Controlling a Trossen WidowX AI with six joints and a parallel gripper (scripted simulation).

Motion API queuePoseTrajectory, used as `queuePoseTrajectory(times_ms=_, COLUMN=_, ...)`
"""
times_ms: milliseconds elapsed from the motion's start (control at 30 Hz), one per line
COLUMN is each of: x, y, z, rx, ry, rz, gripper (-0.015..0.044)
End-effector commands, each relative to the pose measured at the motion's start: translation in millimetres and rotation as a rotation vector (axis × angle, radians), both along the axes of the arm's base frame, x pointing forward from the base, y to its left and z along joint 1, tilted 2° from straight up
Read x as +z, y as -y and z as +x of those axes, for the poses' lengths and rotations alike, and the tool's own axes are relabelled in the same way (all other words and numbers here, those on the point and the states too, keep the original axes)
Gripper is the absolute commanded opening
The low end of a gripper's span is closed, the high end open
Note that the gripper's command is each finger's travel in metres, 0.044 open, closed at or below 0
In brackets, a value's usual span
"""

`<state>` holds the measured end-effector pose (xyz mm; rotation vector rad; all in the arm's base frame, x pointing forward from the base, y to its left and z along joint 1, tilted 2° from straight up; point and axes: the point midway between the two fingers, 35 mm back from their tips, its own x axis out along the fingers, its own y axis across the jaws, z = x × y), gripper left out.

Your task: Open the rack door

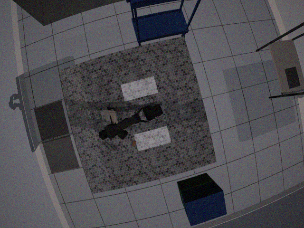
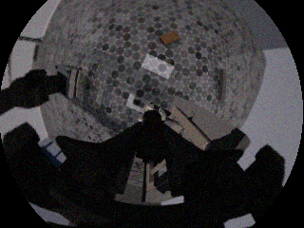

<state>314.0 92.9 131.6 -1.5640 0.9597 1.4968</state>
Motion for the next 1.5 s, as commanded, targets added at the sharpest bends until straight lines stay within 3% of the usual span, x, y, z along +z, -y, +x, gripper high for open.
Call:
queuePoseTrajectory(times_ms=0, x=-0.7, y=1.3, z=0.9, rx=0.024, ry=0.003, rz=-0.008, gripper=0.0039)
queuePoseTrajectory(times_ms=333, x=-0.7, y=1.3, z=0.9, rx=0.024, ry=0.003, rz=-0.008, gripper=0.0285)
queuePoseTrajectory(times_ms=1467, x=-0.6, y=1.3, z=0.9, rx=-1.585, ry=0.037, rz=0.05, gripper=0.0285)
